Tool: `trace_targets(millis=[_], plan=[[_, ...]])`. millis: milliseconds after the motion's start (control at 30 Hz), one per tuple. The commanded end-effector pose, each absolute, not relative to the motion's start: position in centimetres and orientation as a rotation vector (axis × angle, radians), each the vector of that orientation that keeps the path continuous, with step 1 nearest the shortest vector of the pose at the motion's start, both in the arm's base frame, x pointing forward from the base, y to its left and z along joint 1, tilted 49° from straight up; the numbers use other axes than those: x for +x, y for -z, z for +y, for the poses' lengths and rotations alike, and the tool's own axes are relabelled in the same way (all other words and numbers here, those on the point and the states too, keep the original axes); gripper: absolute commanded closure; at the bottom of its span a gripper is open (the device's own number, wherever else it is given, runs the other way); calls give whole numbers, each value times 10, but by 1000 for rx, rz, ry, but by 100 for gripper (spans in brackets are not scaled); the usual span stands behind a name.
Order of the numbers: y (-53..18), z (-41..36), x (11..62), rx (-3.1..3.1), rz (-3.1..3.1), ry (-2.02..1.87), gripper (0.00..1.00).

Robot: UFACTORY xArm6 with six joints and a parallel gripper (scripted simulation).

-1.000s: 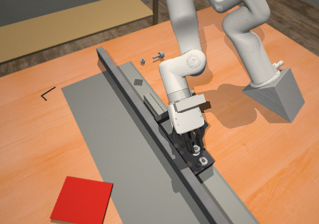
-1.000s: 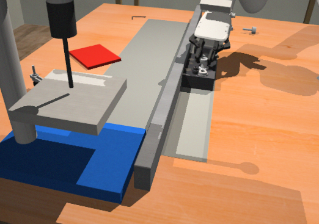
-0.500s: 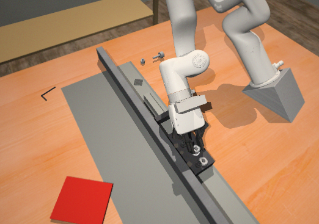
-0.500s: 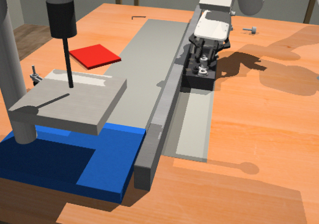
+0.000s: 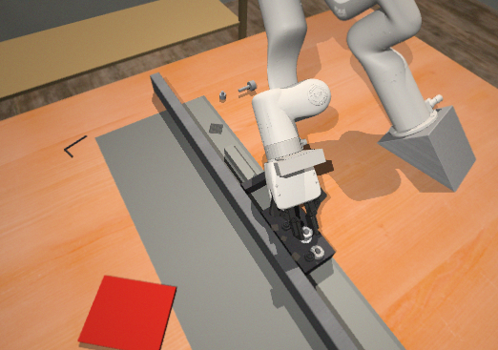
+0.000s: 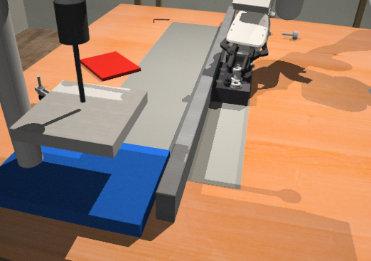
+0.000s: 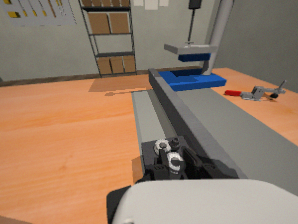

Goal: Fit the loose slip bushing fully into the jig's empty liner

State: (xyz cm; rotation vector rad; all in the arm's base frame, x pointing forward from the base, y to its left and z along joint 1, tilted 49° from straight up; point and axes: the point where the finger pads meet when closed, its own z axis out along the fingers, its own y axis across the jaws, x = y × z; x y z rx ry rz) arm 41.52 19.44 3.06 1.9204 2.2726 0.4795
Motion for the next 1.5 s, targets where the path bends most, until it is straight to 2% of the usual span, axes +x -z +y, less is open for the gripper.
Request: trace_targets(millis=[0,600,1467], plan=[[-33,197,415,1903,2233,-419,74],[-31,197,412,1900,2227,-408,74],[-31,200,412,1816,2010,-83,74]])
